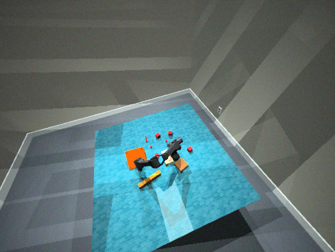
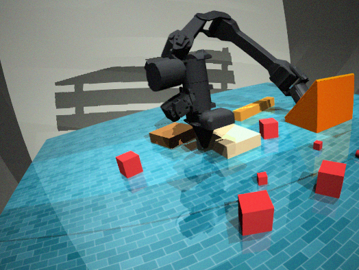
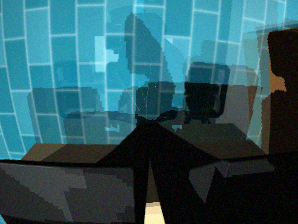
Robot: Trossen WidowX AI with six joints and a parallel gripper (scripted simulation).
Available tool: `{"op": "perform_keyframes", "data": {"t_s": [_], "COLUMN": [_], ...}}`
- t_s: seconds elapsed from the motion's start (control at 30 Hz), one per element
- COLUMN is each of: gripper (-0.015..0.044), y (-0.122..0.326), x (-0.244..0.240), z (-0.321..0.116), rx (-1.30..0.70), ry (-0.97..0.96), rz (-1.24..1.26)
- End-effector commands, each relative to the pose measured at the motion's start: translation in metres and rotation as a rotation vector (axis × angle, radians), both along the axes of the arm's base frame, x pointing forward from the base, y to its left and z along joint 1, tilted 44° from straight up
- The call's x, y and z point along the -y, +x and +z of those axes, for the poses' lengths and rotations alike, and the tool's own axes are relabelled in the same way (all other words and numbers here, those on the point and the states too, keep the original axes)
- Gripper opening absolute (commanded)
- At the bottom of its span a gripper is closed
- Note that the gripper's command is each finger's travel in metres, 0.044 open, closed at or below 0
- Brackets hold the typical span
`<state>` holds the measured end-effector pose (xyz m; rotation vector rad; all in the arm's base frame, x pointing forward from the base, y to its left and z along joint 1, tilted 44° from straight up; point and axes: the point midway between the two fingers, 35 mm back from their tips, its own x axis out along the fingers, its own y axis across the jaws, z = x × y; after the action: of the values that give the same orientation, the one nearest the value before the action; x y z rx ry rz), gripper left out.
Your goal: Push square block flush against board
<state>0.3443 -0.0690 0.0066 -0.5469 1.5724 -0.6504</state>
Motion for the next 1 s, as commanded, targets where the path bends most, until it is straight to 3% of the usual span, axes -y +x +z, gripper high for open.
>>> {"op": "perform_keyframes", "data": {"t_s": [0.0,0.97], "gripper": [0.0,0.0], "y": [-0.006,-0.038], "x": [0.0,-0.003], "z": [0.0,0.001], "rx": [-0.001,-0.003], "ry": [-0.001,-0.001], "rz": [-0.004,-0.004]}}
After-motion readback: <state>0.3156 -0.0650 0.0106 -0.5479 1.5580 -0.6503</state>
